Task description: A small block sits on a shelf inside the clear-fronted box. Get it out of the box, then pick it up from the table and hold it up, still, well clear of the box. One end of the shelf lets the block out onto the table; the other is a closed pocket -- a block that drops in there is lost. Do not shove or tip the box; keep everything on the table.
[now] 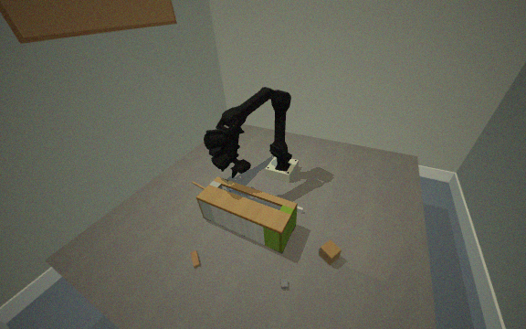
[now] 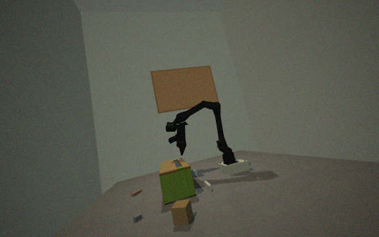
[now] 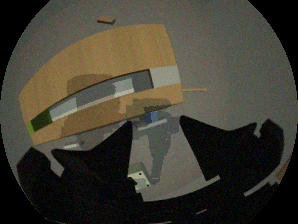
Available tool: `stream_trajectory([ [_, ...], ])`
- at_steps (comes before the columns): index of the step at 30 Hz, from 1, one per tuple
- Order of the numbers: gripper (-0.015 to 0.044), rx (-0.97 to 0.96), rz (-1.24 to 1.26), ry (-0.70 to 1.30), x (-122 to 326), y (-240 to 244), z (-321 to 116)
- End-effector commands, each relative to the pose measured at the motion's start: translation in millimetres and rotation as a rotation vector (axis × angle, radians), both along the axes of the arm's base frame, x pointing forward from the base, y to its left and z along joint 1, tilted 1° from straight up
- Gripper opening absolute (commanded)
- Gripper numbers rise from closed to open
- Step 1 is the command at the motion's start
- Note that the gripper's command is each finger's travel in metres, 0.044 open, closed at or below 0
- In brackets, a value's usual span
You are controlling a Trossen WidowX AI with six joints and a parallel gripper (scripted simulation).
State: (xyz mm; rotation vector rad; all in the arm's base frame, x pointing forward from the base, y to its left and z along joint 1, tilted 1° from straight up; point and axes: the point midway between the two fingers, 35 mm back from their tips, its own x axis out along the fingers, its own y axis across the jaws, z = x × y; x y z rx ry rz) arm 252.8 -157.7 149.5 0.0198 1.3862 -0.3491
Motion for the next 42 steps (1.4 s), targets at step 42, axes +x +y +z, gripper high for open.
stream_trajectory([
  [42, 0.0285, 0.863, -2.865, -0.497, -39, -23, 3],
])
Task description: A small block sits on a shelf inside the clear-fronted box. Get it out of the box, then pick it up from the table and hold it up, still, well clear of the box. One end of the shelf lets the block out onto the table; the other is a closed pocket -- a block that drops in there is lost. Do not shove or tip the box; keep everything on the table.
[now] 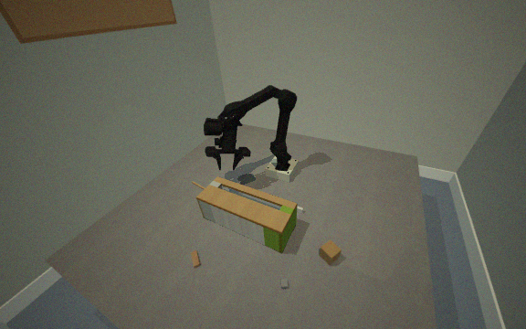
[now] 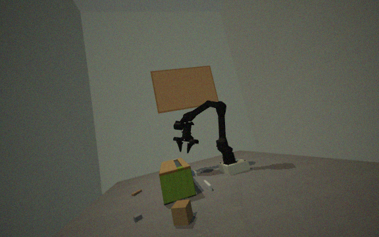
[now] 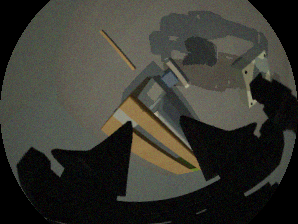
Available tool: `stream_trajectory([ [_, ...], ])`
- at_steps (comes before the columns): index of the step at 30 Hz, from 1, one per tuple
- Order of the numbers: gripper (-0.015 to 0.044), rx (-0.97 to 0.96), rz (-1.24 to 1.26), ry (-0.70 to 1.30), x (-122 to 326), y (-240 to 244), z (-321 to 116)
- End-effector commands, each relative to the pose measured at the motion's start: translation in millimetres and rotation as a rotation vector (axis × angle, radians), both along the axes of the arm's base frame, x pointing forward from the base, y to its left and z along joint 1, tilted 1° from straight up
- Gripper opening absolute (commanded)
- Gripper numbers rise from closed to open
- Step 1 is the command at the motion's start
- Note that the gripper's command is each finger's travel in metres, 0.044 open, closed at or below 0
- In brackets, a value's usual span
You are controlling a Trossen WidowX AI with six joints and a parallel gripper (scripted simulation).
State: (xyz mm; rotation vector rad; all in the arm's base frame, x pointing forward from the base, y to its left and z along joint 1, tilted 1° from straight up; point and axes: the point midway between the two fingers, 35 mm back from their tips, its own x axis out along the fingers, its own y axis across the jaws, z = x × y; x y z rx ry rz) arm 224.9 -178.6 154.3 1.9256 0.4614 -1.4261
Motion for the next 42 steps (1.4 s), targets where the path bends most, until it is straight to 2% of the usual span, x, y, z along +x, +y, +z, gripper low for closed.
stream_trajectory([
  [1, 0.0285, 0.356, -0.788, -0.163, -11, -2, -2],
  [24, 0.0285, 0.356, -0.787, -0.163, -11, -2, -4],
  [32, 0.0285, 0.357, -0.788, -0.163, -9, -3, -94],
  [42, 0.0285, 0.357, -0.788, -0.163, -9, -3, -102],
])
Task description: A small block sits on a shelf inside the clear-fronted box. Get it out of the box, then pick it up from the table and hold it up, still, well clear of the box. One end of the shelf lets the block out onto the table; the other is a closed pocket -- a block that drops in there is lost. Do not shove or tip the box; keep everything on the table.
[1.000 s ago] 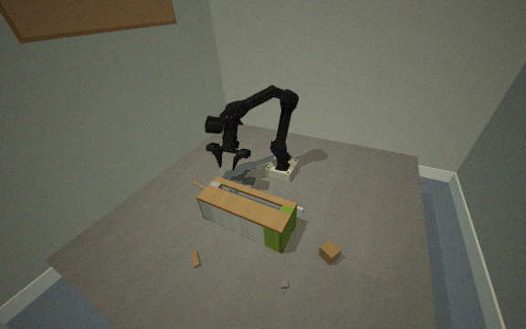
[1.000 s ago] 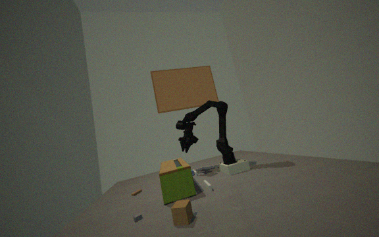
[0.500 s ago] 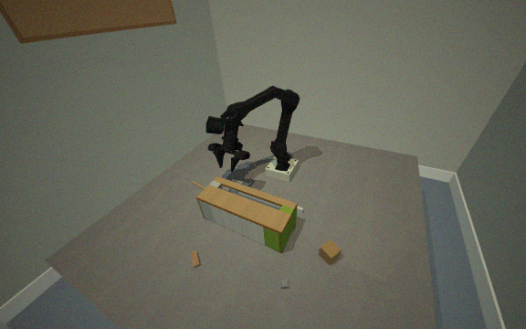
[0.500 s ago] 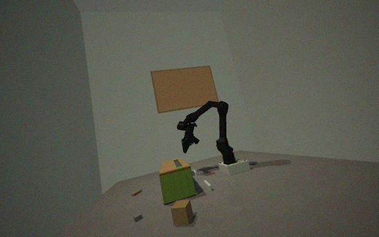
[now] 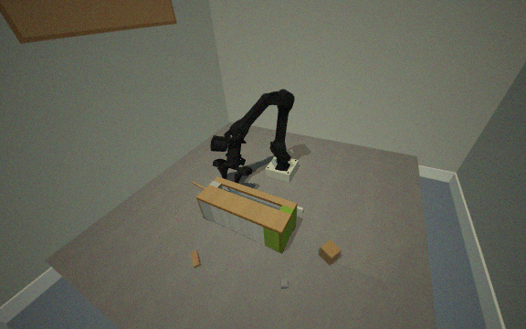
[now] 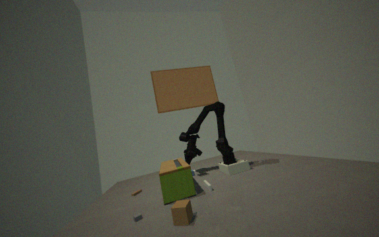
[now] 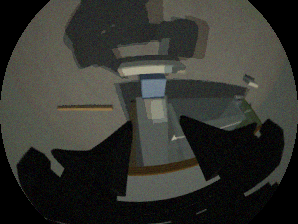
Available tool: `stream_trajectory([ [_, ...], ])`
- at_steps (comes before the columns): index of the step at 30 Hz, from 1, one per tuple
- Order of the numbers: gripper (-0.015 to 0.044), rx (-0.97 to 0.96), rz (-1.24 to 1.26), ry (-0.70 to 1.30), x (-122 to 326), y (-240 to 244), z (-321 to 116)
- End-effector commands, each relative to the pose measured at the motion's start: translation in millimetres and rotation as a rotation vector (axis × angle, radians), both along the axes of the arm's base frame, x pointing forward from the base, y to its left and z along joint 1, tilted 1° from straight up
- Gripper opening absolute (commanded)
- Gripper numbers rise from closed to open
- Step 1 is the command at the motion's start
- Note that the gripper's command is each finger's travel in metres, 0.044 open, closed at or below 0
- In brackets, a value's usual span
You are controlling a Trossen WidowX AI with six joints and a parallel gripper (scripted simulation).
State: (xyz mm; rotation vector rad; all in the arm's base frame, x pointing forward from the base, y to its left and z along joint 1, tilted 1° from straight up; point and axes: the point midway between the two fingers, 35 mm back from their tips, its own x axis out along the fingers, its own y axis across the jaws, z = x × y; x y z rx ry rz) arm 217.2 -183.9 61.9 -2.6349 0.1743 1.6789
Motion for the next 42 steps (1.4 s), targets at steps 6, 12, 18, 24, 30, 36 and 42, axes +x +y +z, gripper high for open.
stream_trajectory([
  [6, 0.0285, 0.012, -0.004, 0.004, 0, 1, -19],
  [12, 0.0285, 0.012, -0.004, 0.004, 0, 0, -29],
  [18, 0.0285, 0.012, -0.004, 0.004, 0, 0, -39],
  [24, 0.0285, 0.012, -0.004, 0.004, 0, 0, -48],
  [30, 0.0285, 0.012, -0.004, 0.004, -1, 0, -57],
  [36, 0.0285, 0.012, -0.004, 0.004, -1, 0, -64],
  [42, 0.0127, 0.012, -0.004, 0.004, -1, 0, -64],
])
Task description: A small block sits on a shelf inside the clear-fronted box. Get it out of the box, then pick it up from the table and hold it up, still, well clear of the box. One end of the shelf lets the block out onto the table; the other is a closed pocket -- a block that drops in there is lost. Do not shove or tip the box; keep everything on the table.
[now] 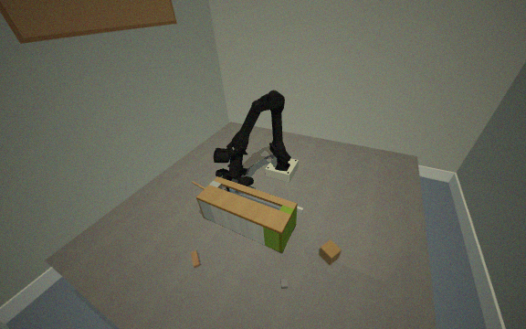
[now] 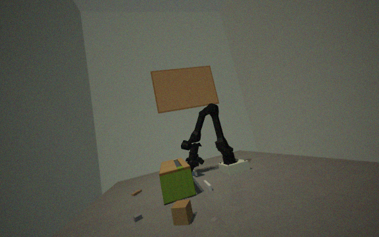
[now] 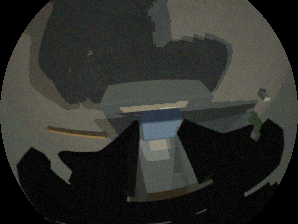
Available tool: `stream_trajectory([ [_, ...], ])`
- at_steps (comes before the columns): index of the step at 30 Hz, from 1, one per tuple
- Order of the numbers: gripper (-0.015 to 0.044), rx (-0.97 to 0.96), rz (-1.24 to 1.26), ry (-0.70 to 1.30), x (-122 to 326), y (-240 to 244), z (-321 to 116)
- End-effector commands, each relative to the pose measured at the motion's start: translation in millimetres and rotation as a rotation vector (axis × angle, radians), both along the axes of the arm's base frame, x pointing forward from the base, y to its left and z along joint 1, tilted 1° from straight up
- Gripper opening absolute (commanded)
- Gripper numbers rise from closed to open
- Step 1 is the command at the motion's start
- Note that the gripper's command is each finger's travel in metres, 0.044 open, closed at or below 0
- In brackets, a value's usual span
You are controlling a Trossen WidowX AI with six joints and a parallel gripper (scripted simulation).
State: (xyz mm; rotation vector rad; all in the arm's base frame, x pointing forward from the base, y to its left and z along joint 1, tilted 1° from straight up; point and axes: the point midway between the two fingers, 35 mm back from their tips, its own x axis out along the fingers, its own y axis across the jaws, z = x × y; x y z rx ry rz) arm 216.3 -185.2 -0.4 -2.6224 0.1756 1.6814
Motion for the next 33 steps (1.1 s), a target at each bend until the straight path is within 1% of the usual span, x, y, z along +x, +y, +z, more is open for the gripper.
stream_trajectory([
  [1, 0.0101, 0.005, 0.002, -0.001, -1, 1, -2],
  [2, 0.0075, 0.005, 0.002, -0.001, -1, 1, -2],
  [5, 0.0055, 0.005, 0.002, -0.001, -1, 1, -2],
  [7, 0.0003, 0.005, 0.002, -0.001, 0, 1, 2],
  [16, 0.0, 0.001, 0.0, 0.0, 0, 2, 57],
  [22, 0.0, 0.001, -0.004, -0.001, -1, 3, 62],
  [33, 0.0, 0.01, -0.266, -0.041, 1, 18, 114],
])
